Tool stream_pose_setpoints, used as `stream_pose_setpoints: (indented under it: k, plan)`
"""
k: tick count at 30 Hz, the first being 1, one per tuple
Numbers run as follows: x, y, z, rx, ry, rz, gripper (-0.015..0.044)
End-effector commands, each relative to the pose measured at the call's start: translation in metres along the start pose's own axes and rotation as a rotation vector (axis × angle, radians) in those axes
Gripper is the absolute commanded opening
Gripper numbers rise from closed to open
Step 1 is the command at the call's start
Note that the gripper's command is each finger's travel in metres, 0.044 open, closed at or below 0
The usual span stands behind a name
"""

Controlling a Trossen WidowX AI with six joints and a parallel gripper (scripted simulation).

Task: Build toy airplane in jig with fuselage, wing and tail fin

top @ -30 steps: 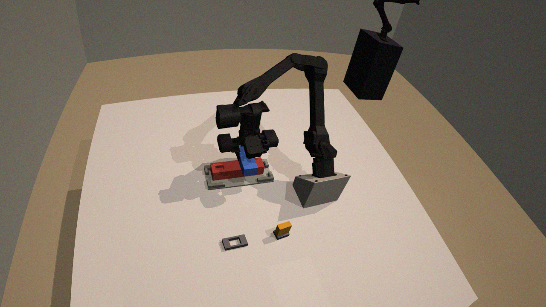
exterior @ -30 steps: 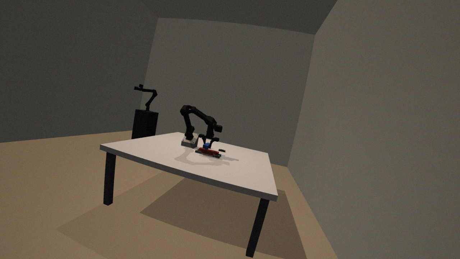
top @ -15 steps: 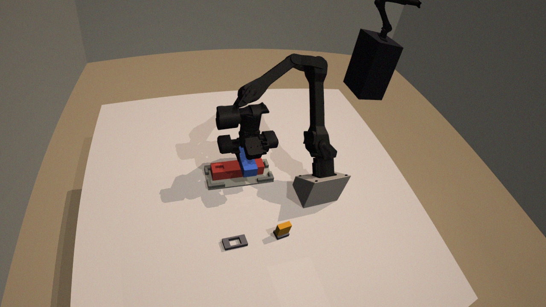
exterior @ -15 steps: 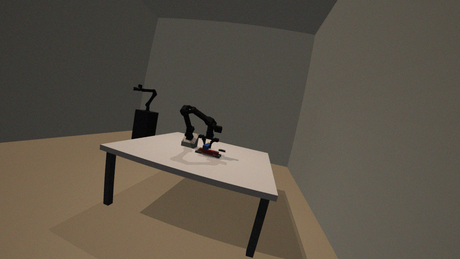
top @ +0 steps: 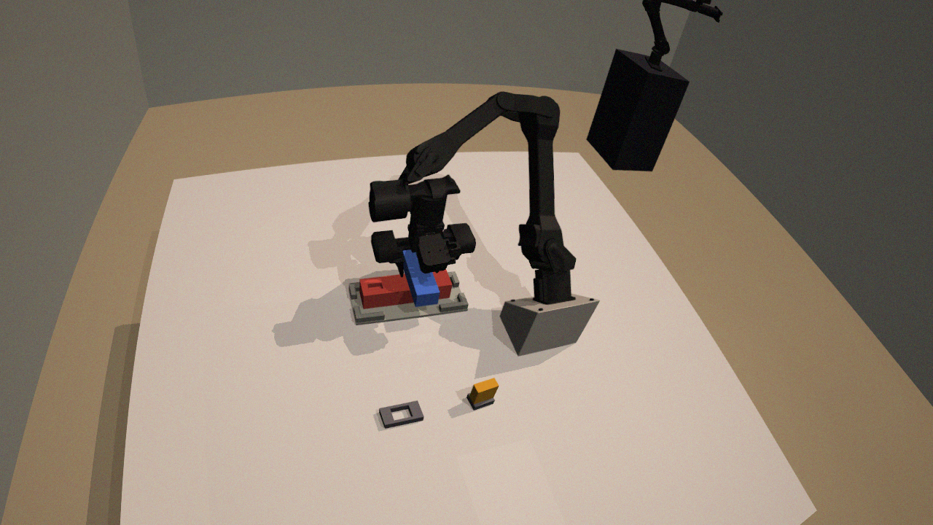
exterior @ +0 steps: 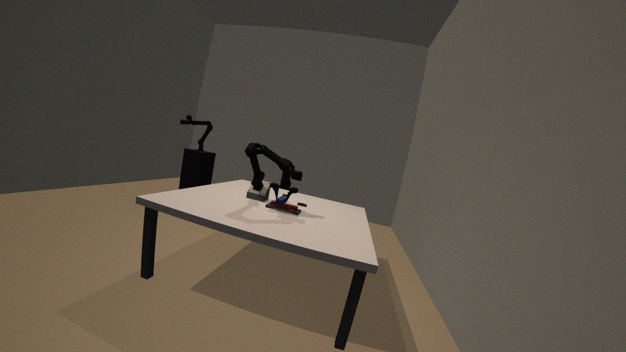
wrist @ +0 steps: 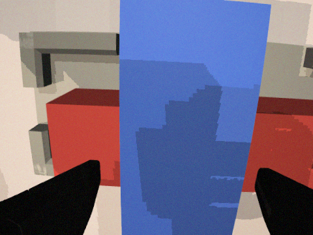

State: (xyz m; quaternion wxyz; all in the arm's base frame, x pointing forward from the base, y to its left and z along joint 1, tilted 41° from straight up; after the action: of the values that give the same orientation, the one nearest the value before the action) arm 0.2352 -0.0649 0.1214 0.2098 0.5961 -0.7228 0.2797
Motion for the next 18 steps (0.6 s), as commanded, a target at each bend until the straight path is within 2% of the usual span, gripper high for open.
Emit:
stream_pose_setpoints:
  k: [1, 11, 18]
  plan:
    - [0.0, 0.0, 0.0, 0.0, 0.0, 0.001, 0.044]
    - [0.0, 0.0, -0.003, 0.0, -0.001, 0.001, 0.044]
    - [-0.001, 0.0, -0.084, 0.002, -0.002, -0.006, 0.044]
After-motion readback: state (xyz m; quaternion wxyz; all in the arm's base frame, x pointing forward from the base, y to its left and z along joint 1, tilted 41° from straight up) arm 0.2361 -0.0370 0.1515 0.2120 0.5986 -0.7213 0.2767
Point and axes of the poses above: the point midway between the two fingers, 35 mm back from their tips, its own z axis out along the fingers, its own y axis across the jaws, x = y × z, the point moved 3 cm from there along -z, back along the fingers, and after that the axes turned 12 degrees about z, right-handed, at the moved point
